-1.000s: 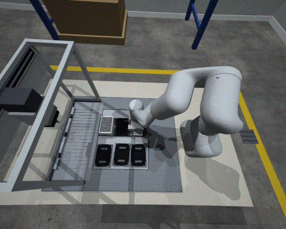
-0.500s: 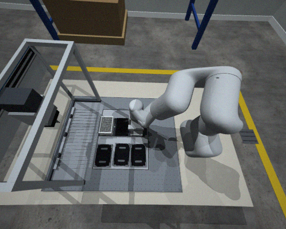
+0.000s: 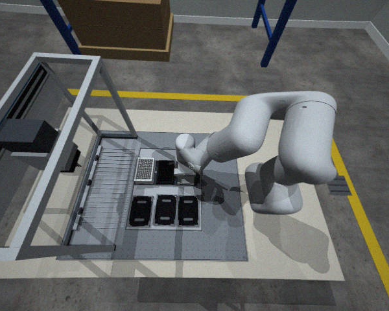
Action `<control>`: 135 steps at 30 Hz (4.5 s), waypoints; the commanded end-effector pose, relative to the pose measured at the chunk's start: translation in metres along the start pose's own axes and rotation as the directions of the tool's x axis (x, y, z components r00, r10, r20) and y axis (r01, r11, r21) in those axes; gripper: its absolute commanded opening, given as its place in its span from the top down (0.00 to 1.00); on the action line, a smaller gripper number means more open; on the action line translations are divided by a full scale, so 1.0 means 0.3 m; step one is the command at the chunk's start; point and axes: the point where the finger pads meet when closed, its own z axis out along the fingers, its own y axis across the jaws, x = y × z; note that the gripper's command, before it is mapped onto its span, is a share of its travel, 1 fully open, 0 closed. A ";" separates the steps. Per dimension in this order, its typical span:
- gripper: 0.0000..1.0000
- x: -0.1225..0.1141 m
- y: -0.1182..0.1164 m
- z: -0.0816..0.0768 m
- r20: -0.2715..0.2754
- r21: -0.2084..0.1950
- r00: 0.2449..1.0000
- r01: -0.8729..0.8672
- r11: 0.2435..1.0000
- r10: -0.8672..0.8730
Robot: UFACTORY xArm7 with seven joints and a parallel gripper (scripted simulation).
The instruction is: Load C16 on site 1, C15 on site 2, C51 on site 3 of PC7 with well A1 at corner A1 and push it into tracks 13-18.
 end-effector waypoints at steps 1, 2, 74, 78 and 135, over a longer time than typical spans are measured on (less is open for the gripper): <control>0.00 -0.001 0.003 -0.038 0.001 -0.002 1.000 0.000 1.000 0.000; 0.00 -0.001 0.003 -0.043 0.001 -0.002 1.000 0.000 1.000 0.000; 0.00 -0.001 0.003 -0.332 0.001 -0.002 1.000 0.000 1.000 0.000; 0.00 -0.001 0.003 -0.332 0.001 -0.002 1.000 0.000 1.000 0.000; 0.00 0.331 0.336 -0.284 0.000 -0.003 1.000 -0.005 1.000 0.005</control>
